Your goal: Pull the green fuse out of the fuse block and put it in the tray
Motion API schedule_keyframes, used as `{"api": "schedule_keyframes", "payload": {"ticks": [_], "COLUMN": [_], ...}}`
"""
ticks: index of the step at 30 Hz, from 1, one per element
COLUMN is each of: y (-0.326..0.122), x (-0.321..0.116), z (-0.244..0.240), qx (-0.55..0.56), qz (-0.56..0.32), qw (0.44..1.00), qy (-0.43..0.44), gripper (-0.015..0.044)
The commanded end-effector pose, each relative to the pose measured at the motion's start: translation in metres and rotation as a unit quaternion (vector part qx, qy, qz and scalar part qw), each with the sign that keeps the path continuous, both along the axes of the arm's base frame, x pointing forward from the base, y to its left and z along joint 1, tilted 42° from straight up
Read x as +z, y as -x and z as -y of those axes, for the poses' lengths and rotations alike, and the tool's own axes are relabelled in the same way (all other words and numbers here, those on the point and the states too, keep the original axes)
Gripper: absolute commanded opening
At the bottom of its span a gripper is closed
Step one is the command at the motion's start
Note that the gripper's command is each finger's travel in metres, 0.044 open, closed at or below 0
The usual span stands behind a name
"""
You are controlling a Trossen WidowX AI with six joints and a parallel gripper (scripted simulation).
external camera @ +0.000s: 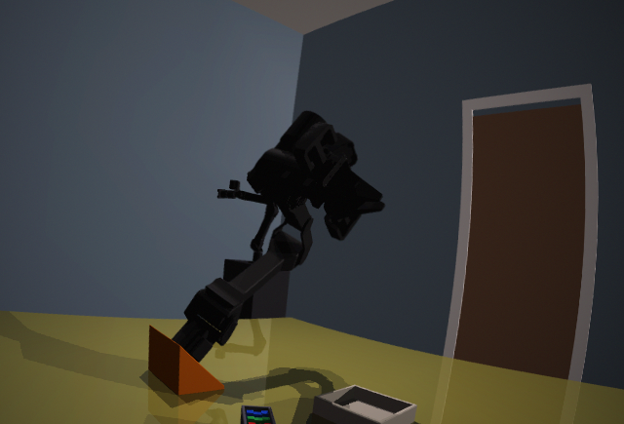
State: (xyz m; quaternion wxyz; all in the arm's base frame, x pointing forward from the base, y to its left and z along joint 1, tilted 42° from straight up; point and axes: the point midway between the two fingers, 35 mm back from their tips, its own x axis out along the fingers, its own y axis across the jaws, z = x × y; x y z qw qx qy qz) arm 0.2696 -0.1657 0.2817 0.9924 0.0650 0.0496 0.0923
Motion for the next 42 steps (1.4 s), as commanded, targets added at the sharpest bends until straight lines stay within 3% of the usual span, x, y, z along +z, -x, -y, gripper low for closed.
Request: {"api": "schedule_keyframes", "payload": {"ticks": [1, 6, 11, 15, 19, 20, 42], "y": [-0.028, -0.037, -0.026, -0.005, 0.023, 0.027, 0.023], "x": [-0.070, -0.130, -0.189, -0.228, -0.251, -0.253, -0.256], "z": [0.012, 0.004, -0.018, -0.042, -0.073, -0.076, -0.084], "qx": [-0.058, -0.129, -0.234, -0.335, -0.451, -0.465, -0.468], "qz": [-0.172, -0.312, -0.442, -0.526, -0.580, -0.583, -0.584], "qw": [0.929, 0.785, 0.568, 0.359, 0.132, 0.106, 0.099], "qy": [-0.322, -0.520, -0.654, -0.695, -0.666, -0.657, -0.655], "gripper": [0.0072, 0.0072, 0.0072, 0.0072, 0.0072, 0.0072, 0.0072]}}
